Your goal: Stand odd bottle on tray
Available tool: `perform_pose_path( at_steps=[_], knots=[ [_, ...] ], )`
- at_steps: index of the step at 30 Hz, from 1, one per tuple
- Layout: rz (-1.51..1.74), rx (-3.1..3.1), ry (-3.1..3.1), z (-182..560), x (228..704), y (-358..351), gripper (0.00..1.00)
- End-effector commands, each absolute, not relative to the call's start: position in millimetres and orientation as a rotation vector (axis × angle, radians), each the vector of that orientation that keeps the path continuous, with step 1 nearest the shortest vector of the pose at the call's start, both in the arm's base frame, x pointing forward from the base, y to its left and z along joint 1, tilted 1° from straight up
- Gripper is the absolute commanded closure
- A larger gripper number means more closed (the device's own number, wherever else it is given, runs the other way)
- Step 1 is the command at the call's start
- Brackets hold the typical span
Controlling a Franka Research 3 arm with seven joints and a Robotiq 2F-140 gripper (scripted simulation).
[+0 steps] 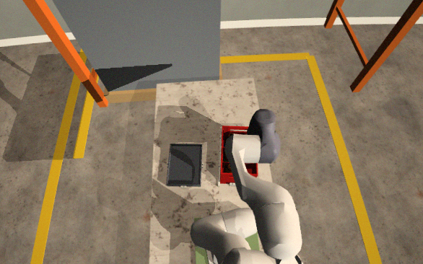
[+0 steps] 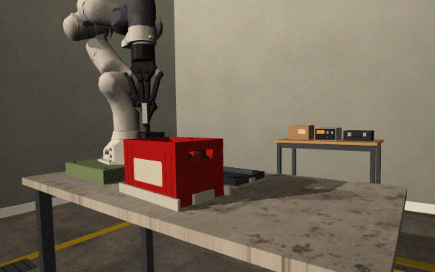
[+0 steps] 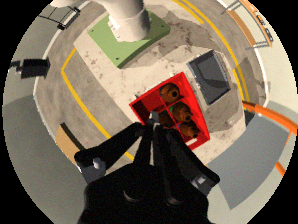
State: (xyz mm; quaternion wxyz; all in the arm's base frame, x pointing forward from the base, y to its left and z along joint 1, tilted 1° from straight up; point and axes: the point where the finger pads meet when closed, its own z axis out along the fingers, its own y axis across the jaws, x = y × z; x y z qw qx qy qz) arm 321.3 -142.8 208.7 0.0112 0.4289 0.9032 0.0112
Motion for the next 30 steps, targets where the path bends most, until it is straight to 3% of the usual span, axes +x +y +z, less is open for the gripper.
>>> perform_pose_path(
  at_steps=[1, 3, 4, 30],
  knots=[
    [0.011, 1.324, 2.828, 207.6, 315.0, -144.7, 0.90],
    [0.011, 1.324, 2.828, 207.6, 315.0, -144.7, 0.90],
    [0.011, 1.324, 2.828, 207.6, 315.0, -144.7, 0.56],
    [0.011, 1.324, 2.828, 207.6, 315.0, -144.7, 0.56]
  ],
)
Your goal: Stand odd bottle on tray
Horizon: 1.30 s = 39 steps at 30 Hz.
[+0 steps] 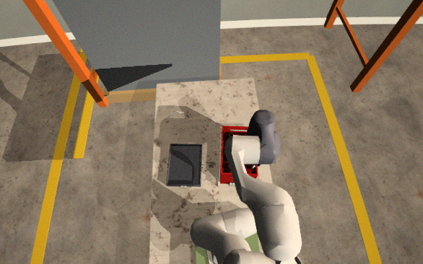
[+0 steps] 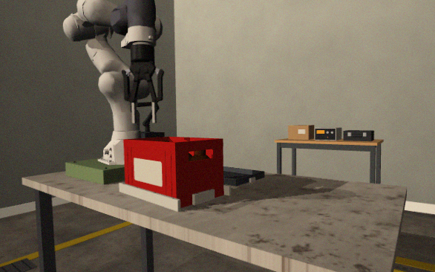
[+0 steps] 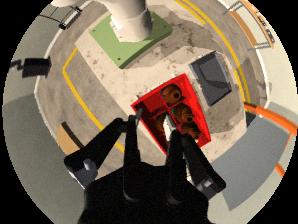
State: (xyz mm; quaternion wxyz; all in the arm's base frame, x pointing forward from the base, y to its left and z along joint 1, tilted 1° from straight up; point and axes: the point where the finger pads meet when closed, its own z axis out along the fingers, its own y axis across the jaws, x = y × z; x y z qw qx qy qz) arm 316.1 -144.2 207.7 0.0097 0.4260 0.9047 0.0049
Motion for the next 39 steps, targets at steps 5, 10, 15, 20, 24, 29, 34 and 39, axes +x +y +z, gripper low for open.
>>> perform_pose_path(
  at_steps=[5, 10, 15, 20, 24, 29, 34, 39],
  knots=[
    [0.011, 1.324, 2.828, 208, 315, -145, 0.56],
    [0.011, 1.324, 2.828, 208, 315, -145, 0.56],
    [0.011, 1.324, 2.828, 207, 315, -145, 0.56],
    [0.011, 1.324, 2.828, 205, 315, -145, 0.56],
    [0.010, 1.325, 2.828, 203, 315, -145, 0.56],
    [0.010, 1.325, 2.828, 200, 315, -145, 0.56],
    [0.010, 1.325, 2.828, 194, 315, -145, 0.56],
    [0.010, 1.325, 2.828, 188, 315, -145, 0.56]
  ],
)
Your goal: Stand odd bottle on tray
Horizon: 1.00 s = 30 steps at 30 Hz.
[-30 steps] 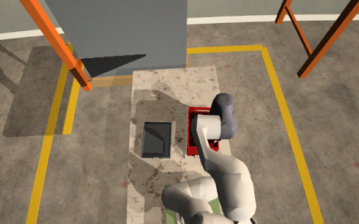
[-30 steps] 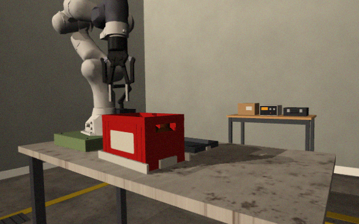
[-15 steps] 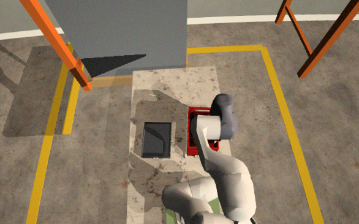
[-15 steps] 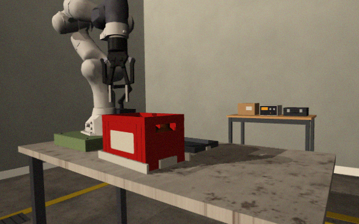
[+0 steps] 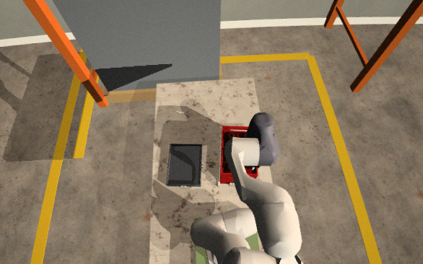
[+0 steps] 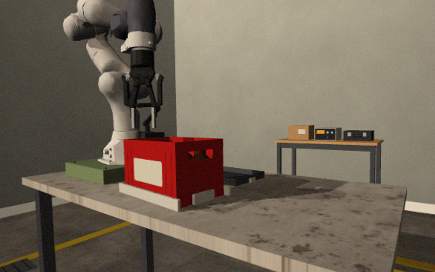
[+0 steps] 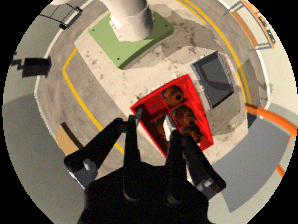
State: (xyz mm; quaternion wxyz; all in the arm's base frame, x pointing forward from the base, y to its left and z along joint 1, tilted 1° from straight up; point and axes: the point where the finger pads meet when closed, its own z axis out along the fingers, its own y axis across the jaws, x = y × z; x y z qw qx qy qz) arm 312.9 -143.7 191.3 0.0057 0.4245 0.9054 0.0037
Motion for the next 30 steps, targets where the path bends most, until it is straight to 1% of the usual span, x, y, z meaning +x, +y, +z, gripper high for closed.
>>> perform_pose_path(
  at_steps=[1, 30],
  knots=[
    [0.010, 1.325, 2.828, 186, 315, -145, 0.56],
    [0.010, 1.325, 2.828, 164, 315, -145, 0.56]
  ],
)
